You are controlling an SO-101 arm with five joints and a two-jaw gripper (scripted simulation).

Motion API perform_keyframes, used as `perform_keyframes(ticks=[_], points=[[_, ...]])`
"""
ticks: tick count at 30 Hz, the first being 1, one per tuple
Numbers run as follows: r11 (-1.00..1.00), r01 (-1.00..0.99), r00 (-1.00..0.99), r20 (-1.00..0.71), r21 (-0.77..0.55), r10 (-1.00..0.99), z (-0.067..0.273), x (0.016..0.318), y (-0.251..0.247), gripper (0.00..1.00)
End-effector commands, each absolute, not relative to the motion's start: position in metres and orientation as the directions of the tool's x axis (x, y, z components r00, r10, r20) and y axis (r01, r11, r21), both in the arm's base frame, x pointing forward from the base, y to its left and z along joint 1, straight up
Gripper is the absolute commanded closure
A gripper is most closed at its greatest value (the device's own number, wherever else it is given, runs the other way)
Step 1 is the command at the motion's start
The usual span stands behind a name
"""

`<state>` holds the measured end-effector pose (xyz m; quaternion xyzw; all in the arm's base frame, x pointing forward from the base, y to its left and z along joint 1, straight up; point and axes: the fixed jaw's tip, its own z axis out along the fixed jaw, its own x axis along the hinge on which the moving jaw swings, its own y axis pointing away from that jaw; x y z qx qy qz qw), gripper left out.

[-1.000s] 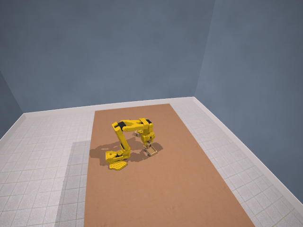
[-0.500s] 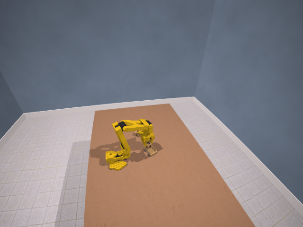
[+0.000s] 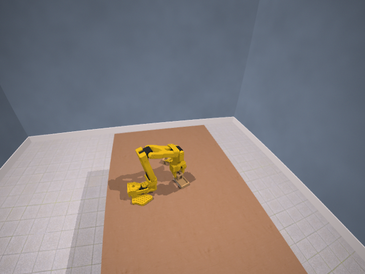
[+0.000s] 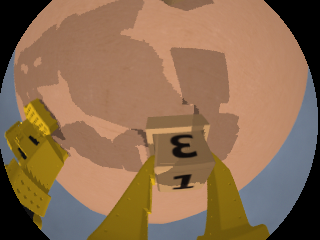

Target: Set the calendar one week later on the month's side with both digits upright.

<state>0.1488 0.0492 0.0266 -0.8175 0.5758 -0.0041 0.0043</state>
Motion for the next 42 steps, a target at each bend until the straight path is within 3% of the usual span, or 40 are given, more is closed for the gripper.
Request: perform_keyframes(ticks=[1,8,17,29,42], points=[[-0.34,-0.94,0.34,0.001,-0.032,-0.94,0.0273,0.1512,0.0509,1.0],[-0.34,-0.94,0.34,0.001,-0.032,-0.94,0.0272,0.1512,0.0509,0.99],[-0.34,-0.94,0.34,0.001,-0.032,-0.94,0.0272,0.1512,0.0509,0.83],[-0.34,-0.94,0.34,0.001,-0.032,-0.94,0.0272,0.1512,0.0509,0.8],[-0.34,-0.94,0.34,0.001,-0.032,-0.94,0.0272,0.1512,0.0509,0.7]])
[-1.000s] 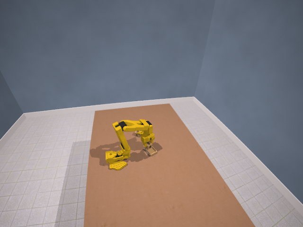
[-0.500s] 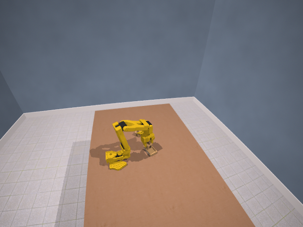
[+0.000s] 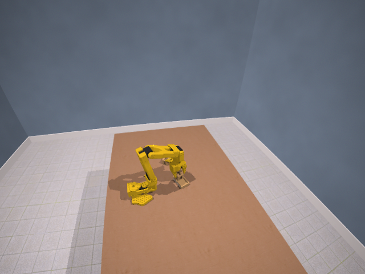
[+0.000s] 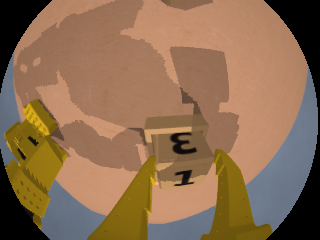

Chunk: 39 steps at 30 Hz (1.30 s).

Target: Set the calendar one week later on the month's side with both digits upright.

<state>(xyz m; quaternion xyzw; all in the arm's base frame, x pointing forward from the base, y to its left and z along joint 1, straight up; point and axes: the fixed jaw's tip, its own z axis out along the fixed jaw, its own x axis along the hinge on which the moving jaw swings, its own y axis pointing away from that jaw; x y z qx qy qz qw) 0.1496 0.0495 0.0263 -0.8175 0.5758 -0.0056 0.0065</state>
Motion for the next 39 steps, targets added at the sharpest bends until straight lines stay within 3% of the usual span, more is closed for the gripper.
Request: perform_keyframes(ticks=[1,20,39], points=[[-0.34,-0.94,0.34,0.001,-0.032,-0.94,0.027,0.151,0.051,0.69],[-0.34,-0.94,0.34,0.001,-0.032,-0.94,0.031,0.152,0.051,0.64],[-0.34,-0.94,0.34,0.001,-0.032,-0.94,0.082,0.15,0.051,0.64]])
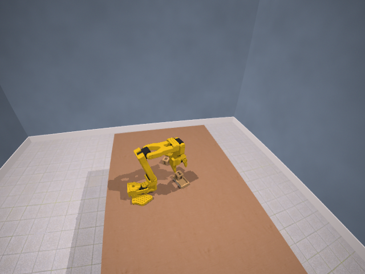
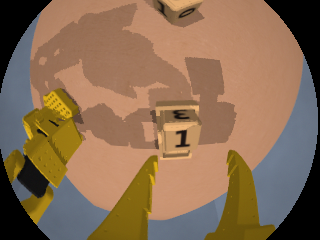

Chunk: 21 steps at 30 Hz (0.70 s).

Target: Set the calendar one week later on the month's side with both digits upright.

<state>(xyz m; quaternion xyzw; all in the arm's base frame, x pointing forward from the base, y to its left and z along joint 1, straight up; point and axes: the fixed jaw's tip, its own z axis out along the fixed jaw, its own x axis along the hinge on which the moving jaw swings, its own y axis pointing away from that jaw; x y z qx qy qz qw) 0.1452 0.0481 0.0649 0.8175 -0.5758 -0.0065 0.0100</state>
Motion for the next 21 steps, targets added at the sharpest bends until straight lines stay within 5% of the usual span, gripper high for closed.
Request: perform_keyframes(ticks=[1,21], points=[[-0.34,-0.94,0.34,0.001,-0.032,-0.94,0.0841,0.1498,0.0504,0.64],[-0.34,-0.94,0.34,0.001,-0.032,-0.94,0.0876,0.1489,0.0501,0.64]])
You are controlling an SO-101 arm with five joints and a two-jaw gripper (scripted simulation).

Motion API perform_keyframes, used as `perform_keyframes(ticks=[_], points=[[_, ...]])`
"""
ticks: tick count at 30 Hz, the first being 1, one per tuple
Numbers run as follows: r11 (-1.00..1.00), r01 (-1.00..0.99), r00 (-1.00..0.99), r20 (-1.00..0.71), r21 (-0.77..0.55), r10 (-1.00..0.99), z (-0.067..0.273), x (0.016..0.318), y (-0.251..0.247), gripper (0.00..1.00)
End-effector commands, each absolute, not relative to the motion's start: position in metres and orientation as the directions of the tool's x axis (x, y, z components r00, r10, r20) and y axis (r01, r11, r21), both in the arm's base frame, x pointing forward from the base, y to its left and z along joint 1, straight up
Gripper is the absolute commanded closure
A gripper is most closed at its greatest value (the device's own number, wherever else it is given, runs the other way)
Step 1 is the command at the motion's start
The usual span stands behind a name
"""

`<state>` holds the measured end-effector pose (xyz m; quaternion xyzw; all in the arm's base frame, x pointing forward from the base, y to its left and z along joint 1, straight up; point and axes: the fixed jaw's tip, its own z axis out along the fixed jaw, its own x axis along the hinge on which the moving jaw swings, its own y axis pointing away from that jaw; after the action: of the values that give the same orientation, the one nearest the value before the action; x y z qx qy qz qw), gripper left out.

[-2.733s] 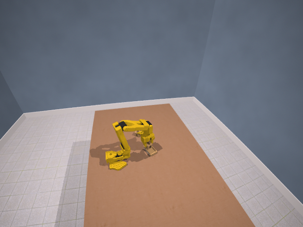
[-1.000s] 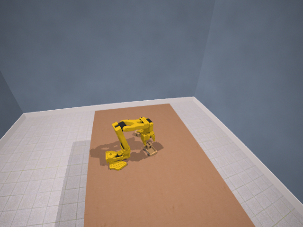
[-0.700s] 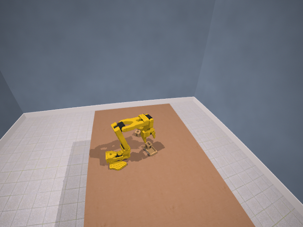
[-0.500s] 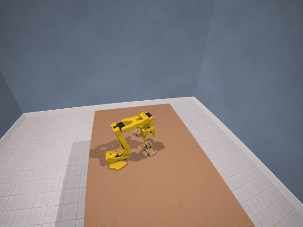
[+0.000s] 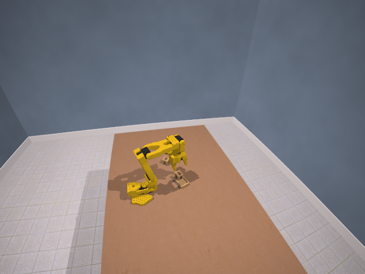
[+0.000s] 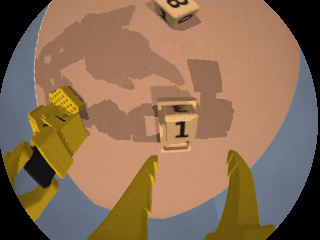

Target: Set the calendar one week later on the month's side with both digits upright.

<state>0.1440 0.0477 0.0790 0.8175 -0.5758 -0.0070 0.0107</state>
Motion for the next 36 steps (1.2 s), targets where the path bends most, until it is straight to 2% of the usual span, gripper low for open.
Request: perform_keyframes(ticks=[1,11,29,36], points=[[-0.34,-0.94,0.34,0.001,-0.032,-0.94,0.088,0.149,0.05,0.64],[-0.34,-0.938,0.34,0.001,-0.061,-0.94,0.091,0.15,0.05,0.64],[-0.305,-0.837,0.338,0.009,-0.454,-0.941,0.144,0.15,0.051,0.65],[-0.296,-0.809,0.338,0.01,-0.507,-0.941,0.152,0.148,0.05,0.65]])
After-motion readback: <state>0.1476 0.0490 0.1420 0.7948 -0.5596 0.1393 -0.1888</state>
